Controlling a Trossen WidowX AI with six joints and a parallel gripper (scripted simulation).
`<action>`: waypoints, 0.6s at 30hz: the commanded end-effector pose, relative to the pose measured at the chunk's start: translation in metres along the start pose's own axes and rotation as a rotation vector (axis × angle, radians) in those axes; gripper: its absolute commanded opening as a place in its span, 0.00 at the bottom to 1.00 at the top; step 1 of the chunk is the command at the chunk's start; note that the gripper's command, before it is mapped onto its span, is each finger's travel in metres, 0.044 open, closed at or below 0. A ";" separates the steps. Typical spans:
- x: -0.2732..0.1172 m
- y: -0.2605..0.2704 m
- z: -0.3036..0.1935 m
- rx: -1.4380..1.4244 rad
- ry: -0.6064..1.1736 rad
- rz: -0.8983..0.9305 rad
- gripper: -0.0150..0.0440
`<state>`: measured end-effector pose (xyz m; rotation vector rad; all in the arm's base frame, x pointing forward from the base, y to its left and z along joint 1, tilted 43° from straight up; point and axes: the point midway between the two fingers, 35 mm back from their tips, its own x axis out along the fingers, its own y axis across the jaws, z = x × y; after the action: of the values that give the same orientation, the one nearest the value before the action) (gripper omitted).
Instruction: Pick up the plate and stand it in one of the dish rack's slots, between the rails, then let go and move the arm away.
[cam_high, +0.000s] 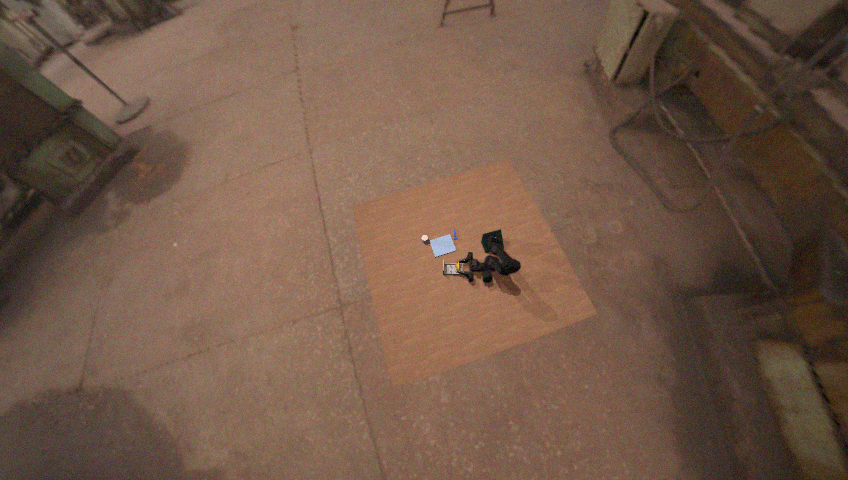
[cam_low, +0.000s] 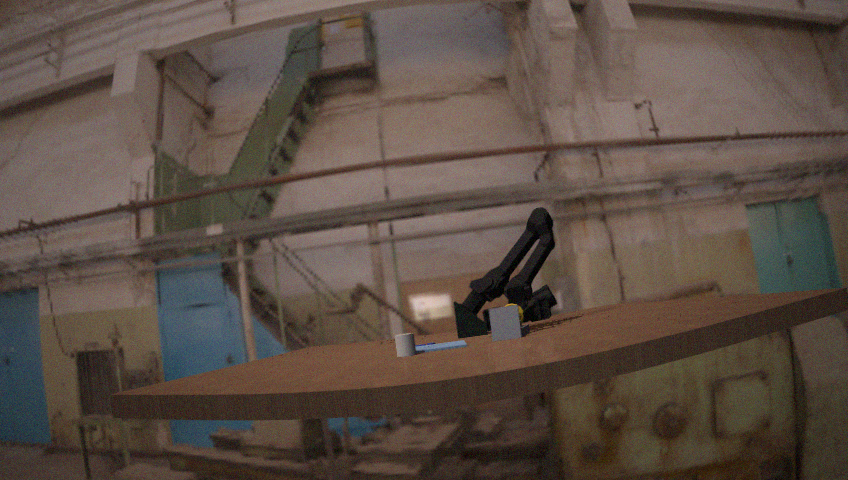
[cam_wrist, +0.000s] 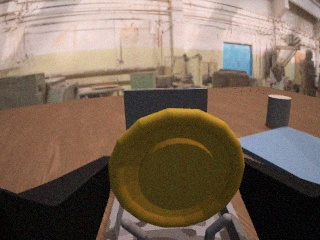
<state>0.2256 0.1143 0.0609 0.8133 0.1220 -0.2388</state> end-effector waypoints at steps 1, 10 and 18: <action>0.000 0.000 0.001 -0.005 0.002 0.001 0.25; 0.000 0.000 0.000 0.002 0.000 0.001 0.57; 0.000 0.000 0.000 0.002 0.000 0.001 0.92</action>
<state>0.2256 0.1143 0.0614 0.8157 0.1214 -0.2381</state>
